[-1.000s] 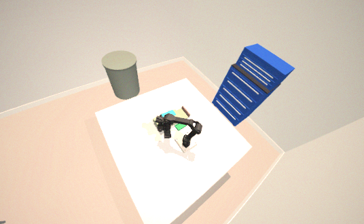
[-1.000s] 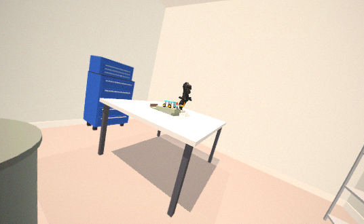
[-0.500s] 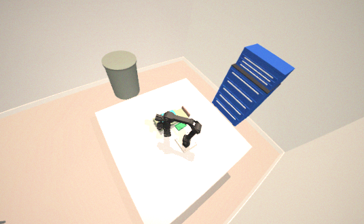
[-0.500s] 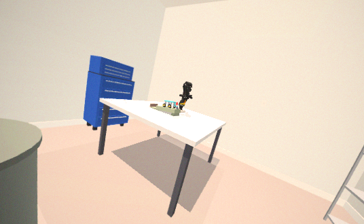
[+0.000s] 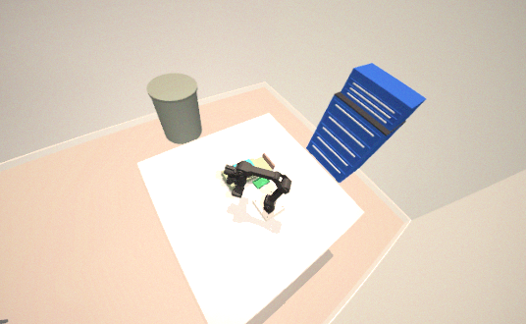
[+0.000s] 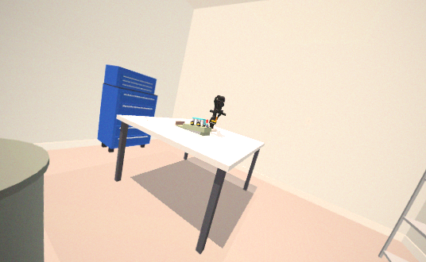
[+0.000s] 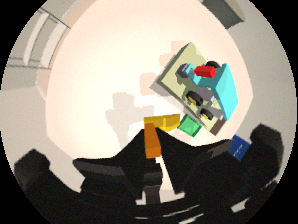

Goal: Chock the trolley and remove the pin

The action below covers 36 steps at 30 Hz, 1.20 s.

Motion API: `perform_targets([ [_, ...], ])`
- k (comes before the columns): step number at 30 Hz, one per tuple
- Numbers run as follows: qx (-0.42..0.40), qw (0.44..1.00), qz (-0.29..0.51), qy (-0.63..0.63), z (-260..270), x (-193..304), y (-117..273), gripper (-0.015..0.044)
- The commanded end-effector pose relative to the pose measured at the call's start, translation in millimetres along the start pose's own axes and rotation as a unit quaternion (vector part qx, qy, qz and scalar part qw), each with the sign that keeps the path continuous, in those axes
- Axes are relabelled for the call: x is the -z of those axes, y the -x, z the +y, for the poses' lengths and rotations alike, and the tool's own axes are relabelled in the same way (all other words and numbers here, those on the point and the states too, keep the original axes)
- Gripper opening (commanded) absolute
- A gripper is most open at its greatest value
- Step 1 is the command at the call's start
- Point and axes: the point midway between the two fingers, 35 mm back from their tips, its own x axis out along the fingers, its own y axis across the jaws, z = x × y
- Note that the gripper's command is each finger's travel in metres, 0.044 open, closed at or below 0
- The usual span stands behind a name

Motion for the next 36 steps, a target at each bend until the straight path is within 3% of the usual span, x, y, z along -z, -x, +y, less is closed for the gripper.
perform_targets([
  [1,-0.001,0.997,0.000,-0.075,0.6,-0.2,0.8,0.0000],
  [21,-0.001,0.916,-0.001,-0.400,0.6,-0.1,0.7,0.0000],
  [28,-0.001,0.901,-0.001,-0.433,0.6,-0.1,0.7,0.0000],
  [36,0.000,0.837,0.000,-0.547,0.6,-0.2,0.7,0.0000],
])
